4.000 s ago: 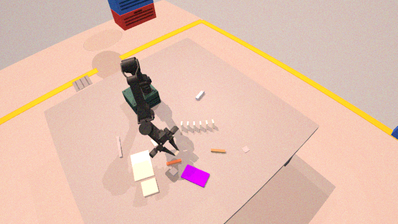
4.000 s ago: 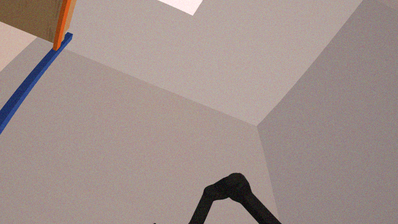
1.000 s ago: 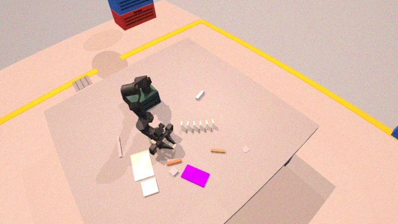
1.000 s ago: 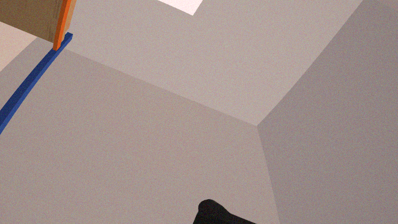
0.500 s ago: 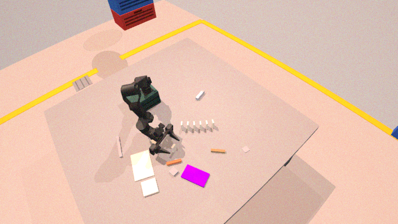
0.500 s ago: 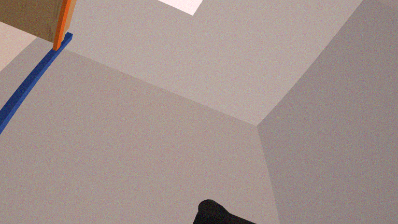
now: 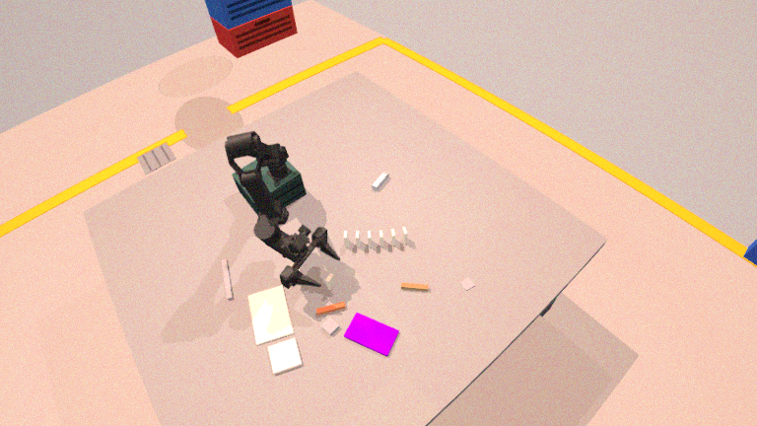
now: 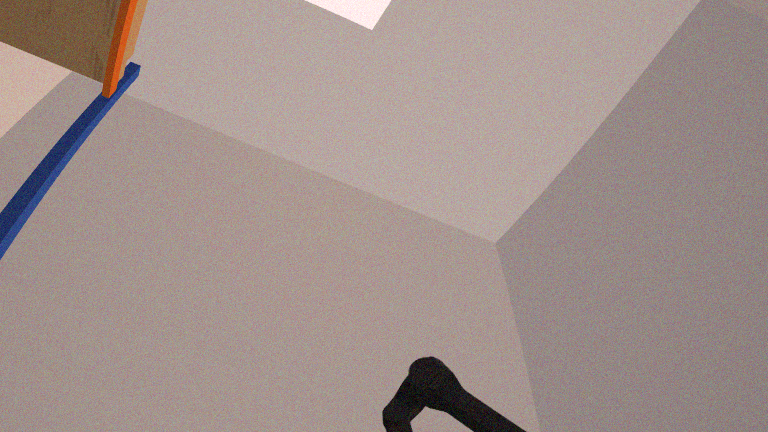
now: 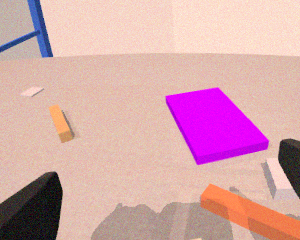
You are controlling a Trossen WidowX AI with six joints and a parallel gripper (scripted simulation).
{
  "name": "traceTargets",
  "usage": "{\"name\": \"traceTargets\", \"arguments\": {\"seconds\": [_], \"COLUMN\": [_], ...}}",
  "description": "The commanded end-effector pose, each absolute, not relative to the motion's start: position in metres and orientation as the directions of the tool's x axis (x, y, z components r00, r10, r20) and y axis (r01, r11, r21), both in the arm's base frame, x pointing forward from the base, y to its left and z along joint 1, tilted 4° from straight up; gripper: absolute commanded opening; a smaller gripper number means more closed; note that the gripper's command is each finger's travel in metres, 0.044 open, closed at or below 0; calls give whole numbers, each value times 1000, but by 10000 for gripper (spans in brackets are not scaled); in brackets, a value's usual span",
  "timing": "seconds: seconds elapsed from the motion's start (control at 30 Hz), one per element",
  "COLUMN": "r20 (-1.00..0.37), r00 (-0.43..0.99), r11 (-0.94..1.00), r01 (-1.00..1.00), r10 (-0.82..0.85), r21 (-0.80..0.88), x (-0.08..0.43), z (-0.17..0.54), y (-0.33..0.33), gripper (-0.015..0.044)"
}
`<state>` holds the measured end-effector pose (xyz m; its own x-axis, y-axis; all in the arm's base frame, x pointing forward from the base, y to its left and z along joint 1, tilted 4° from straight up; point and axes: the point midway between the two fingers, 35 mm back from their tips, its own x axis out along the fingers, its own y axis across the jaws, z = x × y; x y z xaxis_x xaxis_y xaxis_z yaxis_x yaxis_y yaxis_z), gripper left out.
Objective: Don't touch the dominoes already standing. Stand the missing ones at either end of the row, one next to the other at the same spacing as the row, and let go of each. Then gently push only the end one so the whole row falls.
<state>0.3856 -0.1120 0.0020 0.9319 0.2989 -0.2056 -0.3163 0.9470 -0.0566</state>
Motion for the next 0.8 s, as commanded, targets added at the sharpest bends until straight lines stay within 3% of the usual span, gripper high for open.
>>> {"name": "traceTargets", "arguments": {"seconds": [0.0, 0.2, 0.37, 0.77], "r20": [-266, -496, -704, -896], "r00": [929, 854, 698, 442], "r11": [959, 982, 990, 984], "r01": [-278, -188, -137, -172], "r10": [256, 159, 128, 33], "r21": [-49, -8, 45, -49], "x": [406, 448, 462, 465], "z": [0, -9, -14, 6], "y": [-123, -144, -138, -124], "gripper": [440, 440, 440, 440]}}
